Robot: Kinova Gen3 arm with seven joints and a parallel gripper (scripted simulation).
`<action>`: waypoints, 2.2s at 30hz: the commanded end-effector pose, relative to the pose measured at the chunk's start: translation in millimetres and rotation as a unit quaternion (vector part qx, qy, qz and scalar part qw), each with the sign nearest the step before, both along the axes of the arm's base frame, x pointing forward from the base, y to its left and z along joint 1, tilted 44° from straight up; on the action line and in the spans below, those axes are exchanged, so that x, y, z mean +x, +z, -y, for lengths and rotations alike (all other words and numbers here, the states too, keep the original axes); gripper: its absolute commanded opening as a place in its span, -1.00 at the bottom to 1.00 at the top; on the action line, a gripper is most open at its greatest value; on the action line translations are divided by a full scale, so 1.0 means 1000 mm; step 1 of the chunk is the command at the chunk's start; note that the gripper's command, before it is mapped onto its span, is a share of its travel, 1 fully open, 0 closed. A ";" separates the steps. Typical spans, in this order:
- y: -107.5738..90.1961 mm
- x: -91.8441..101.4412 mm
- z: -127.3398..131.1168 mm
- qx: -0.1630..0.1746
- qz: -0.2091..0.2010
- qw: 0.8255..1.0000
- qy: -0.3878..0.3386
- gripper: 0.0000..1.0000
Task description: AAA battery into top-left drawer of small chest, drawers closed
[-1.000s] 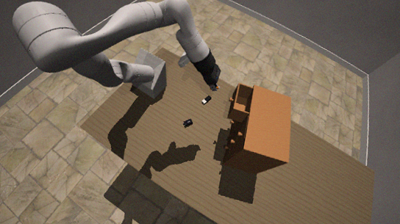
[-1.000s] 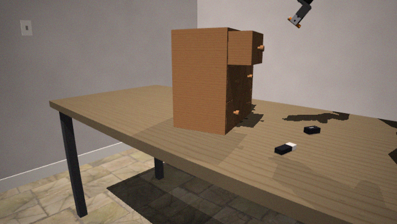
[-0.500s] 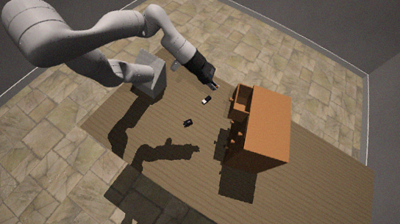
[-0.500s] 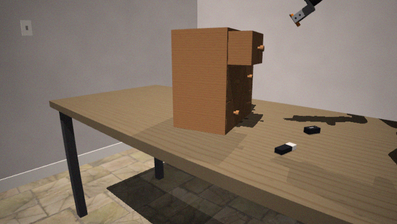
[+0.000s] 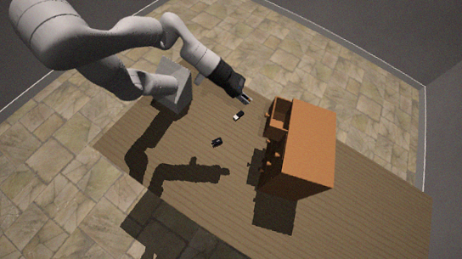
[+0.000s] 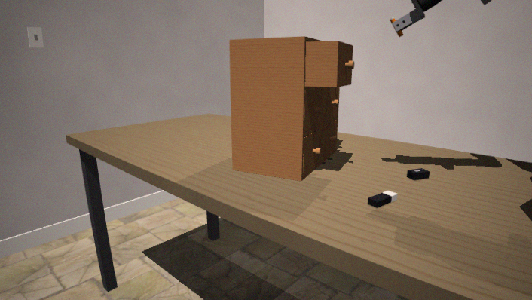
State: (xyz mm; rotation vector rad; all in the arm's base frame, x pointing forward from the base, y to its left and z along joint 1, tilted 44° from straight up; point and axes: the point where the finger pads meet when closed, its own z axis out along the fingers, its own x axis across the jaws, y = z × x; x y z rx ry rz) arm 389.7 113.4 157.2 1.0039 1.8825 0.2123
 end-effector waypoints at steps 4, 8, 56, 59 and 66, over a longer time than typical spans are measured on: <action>-0.002 -0.002 0.000 -0.002 0.001 1.000 0.007 -0.51; -0.002 -0.003 0.000 -0.001 0.003 1.000 0.010 -0.51; -0.019 0.083 -0.011 0.000 0.003 1.000 0.010 -0.51; -0.021 0.095 -0.012 0.000 0.003 1.000 0.010 -0.51; -0.026 0.118 -0.015 0.000 0.003 1.000 0.010 -0.51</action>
